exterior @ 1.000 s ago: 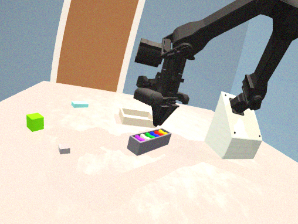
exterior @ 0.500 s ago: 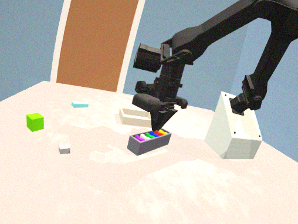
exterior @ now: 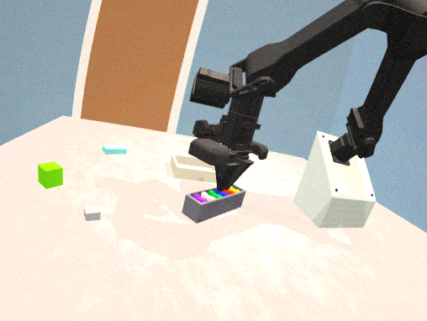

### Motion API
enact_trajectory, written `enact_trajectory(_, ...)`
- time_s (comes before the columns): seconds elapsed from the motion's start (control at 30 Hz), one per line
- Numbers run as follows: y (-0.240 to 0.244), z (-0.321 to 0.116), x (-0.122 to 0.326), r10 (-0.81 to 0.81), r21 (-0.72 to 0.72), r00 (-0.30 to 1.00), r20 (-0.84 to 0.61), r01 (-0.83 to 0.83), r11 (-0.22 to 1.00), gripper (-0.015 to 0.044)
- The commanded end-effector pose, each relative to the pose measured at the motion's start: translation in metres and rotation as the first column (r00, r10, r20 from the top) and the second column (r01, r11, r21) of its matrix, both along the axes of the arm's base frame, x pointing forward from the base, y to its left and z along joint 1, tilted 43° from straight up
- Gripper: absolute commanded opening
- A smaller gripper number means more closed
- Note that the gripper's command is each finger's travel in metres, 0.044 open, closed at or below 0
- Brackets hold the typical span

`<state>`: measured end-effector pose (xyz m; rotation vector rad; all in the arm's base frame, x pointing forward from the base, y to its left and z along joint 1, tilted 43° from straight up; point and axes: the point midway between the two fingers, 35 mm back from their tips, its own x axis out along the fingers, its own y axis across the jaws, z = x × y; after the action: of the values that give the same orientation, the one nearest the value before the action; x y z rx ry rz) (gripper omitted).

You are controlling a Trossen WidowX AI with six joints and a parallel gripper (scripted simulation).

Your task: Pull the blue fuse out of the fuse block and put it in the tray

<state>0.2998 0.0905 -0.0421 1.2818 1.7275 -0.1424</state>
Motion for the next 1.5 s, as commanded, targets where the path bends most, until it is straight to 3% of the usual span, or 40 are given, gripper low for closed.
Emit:
enact_trajectory(0.0, 0.0024, -0.0023, -0.0003, -0.003, 0.004, 1.000, -0.004, 0.003, 1.000, 0.0074)
enact_trajectory(0.4, 0.0066, -0.0066, -0.0004, -0.003, 0.005, 1.000, -0.004, 0.003, 1.000, 0.0074)
enact_trajectory(0.77, 0.0057, -0.0056, -0.0001, 0.000, 0.000, 1.000, 0.000, 0.000, 1.000, 0.0001)
enact_trajectory(1.47, -0.0003, 0.0003, 0.0004, 0.000, 0.000, 1.000, -0.001, 0.000, 1.000, 0.0000)
